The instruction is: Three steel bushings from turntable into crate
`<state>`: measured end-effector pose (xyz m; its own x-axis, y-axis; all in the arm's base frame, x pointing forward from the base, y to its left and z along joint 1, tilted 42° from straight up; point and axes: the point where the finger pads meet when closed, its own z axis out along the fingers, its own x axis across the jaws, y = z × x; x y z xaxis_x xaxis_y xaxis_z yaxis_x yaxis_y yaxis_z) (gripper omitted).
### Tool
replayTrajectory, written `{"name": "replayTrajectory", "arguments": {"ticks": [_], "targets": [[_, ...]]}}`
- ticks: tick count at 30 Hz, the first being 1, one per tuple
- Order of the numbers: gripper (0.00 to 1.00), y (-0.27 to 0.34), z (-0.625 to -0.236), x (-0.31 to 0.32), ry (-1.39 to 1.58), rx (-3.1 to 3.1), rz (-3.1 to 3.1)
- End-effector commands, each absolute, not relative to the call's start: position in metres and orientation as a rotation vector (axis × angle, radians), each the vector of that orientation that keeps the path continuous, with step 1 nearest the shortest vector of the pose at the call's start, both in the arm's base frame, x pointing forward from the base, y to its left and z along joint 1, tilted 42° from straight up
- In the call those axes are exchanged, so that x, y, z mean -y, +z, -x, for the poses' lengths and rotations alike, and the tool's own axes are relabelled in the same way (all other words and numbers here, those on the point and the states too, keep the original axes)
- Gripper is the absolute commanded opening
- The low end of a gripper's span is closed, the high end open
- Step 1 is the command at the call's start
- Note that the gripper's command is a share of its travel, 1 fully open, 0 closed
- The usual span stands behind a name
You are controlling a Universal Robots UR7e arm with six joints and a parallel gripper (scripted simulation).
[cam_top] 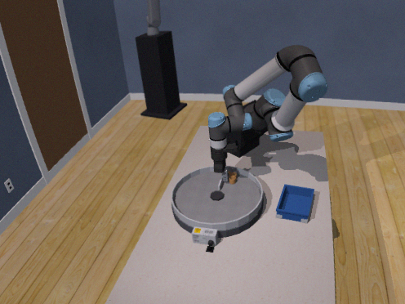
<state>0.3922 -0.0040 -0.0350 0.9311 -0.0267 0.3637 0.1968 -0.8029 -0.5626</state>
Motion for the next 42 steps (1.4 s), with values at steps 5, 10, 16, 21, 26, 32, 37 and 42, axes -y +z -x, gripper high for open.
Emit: {"name": "replayTrajectory", "arguments": {"ticks": [5, 10, 16, 21, 26, 32, 37, 42], "targets": [[0.00, -0.032, -0.391, 0.006, -0.476, 0.120, 2.462], [0.00, -0.032, -0.391, 0.006, -0.476, 0.120, 2.462], [0.00, -0.027, -0.389, 0.011, -0.476, 0.120, 2.462], [0.00, -0.027, -0.389, 0.011, -0.476, 0.120, 2.462], [0.00, -0.027, -0.389, 0.011, -0.476, 0.120, 2.462], [0.00, -0.022, -0.387, 0.014, -0.476, 0.120, 2.462], [0.00, -0.021, -0.387, 0.015, -0.476, 0.120, 2.462], [0.00, -0.021, -0.387, 0.015, -0.476, 0.120, 2.462]]}}
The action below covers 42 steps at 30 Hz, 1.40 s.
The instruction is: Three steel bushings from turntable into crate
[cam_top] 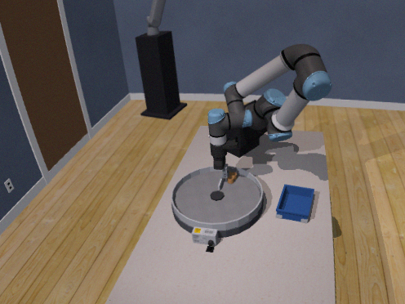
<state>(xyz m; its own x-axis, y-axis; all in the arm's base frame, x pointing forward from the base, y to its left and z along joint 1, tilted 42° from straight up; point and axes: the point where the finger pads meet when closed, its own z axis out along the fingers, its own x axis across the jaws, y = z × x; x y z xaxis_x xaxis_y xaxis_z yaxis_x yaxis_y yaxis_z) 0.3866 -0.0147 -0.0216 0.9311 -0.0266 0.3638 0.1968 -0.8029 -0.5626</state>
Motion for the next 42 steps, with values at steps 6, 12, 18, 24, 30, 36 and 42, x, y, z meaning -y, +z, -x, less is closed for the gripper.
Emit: {"name": "replayTrajectory", "arguments": {"ticks": [6, 12, 18, 24, 30, 36, 42], "targets": [[0.00, -0.018, -0.385, 0.018, -0.476, 0.120, 2.462], [0.00, -0.016, -0.384, 0.020, -0.476, 0.120, 2.462], [0.00, -0.016, -0.384, 0.020, -0.476, 0.120, 2.462], [0.00, -0.011, -0.383, 0.023, -0.476, 0.120, 2.462], [0.00, -0.010, -0.382, 0.024, -0.476, 0.120, 2.462], [0.00, -0.010, -0.382, 0.024, -0.476, 0.120, 2.462], [0.00, 0.003, -0.377, 0.035, -0.476, 0.120, 2.462]]}}
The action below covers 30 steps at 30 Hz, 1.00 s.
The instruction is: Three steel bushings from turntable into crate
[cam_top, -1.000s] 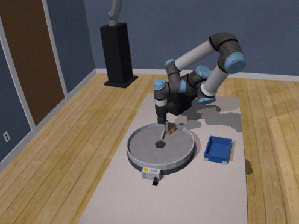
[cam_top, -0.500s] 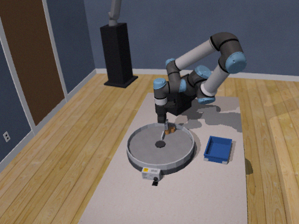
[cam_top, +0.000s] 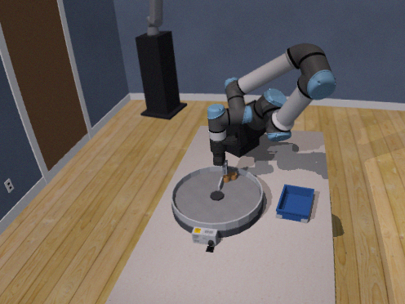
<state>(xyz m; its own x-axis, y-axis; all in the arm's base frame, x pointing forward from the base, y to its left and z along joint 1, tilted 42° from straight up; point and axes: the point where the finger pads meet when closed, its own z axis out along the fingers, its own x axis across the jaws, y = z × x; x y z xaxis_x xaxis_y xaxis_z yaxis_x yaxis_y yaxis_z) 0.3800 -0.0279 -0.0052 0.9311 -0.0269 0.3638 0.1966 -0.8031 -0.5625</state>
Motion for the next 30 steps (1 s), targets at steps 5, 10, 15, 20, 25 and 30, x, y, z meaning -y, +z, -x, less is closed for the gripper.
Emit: {"name": "replayTrajectory", "arguments": {"ticks": [5, 10, 15, 20, 25, 30], "targets": [[0.00, 0.003, -0.377, 0.035, -0.476, 0.120, 2.462], [0.00, 0.003, -0.377, 0.035, -0.476, 0.120, 2.462], [0.00, 0.011, -0.374, 0.041, -0.476, 0.120, 2.462], [0.00, 0.016, -0.371, 0.045, -0.476, 0.120, 2.462], [0.00, 0.016, -0.371, 0.045, -0.476, 0.120, 2.462], [0.00, 0.022, -0.370, 0.037, -0.476, 0.120, 2.462]]}}
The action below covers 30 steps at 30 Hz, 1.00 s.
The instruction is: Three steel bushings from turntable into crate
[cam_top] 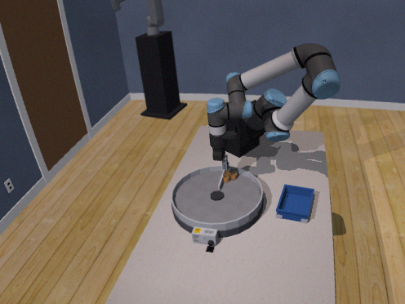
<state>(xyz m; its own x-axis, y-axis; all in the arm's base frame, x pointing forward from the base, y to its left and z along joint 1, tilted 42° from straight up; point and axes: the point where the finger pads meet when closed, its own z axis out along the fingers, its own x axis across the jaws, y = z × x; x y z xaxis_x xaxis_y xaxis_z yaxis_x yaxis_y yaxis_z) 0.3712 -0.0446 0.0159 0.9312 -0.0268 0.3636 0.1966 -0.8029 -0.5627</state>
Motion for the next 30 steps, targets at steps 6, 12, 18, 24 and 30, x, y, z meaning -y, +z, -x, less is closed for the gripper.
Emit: {"name": "replayTrajectory", "arguments": {"ticks": [6, 12, 18, 24, 30], "targets": [[0.00, 0.048, -0.366, 0.003, -0.476, 0.120, 2.462], [0.00, 0.048, -0.366, 0.003, -0.476, 0.120, 2.462], [0.00, 0.060, -0.364, -0.014, -0.476, 0.121, 2.462], [0.00, 0.079, -0.361, -0.039, -0.476, 0.121, 2.462], [0.00, 0.079, -0.361, -0.039, -0.476, 0.121, 2.462]]}}
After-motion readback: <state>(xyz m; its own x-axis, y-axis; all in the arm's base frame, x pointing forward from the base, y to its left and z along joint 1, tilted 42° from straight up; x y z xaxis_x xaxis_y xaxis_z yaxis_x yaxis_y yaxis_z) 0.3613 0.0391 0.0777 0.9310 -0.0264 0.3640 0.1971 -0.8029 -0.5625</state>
